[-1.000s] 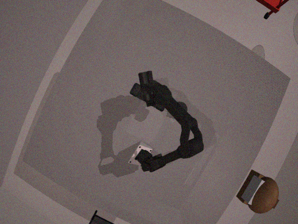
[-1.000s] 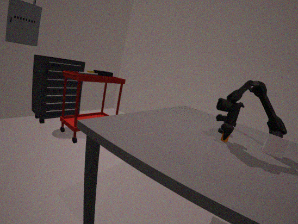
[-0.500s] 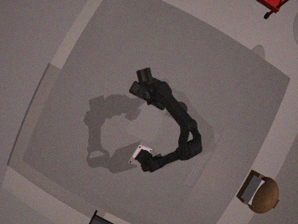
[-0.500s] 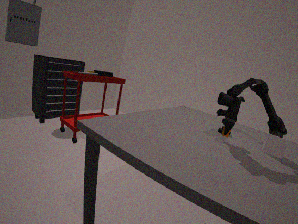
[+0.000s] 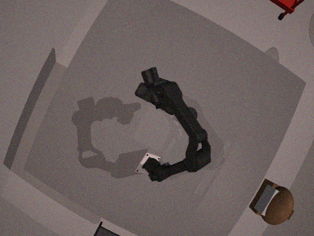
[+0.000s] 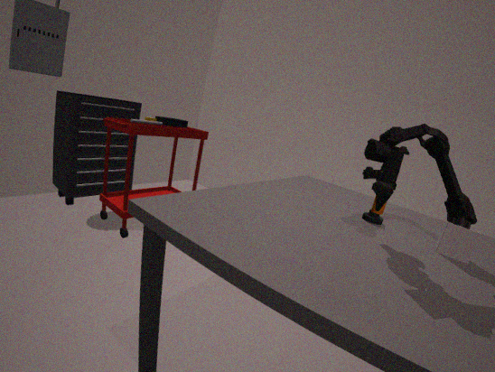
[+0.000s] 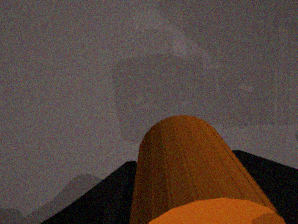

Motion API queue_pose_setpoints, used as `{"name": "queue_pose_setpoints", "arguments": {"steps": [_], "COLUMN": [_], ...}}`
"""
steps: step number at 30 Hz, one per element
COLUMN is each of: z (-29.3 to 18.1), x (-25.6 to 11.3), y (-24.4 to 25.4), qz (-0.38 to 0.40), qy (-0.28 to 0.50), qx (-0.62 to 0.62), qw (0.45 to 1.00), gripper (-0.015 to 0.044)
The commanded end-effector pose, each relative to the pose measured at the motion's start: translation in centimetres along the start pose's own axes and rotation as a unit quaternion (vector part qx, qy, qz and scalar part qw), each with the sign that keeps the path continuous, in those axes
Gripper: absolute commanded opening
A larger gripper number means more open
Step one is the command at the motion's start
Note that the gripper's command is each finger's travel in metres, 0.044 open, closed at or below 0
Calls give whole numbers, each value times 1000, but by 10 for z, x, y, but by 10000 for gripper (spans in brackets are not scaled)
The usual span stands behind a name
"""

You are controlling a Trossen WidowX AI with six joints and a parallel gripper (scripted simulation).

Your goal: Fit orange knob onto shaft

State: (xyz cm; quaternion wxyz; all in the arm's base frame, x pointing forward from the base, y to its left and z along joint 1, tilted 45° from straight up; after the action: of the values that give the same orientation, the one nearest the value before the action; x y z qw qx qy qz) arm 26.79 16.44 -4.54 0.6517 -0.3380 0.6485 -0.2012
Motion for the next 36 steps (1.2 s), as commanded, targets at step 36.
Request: {"name": "queue_pose_setpoints", "arguments": {"steps": [36], "z": [14], "x": [-50], "y": [-52], "qz": [9], "qy": [-4], "qx": [0], "qw": [1000], "gripper": [0]}}
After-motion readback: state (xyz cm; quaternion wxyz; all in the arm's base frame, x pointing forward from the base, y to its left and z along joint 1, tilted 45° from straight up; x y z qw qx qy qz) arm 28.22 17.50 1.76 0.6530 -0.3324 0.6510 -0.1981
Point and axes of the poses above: the point midway between the two fingers, 35 mm back from their tips, its own x axis out along the fingers, its own y axis across the jaws, z = x × y, the point moved 1 cm from there along -x, back along the fingers, and after that the axes turned 4 degrees about -x, right-handed, at the moved point
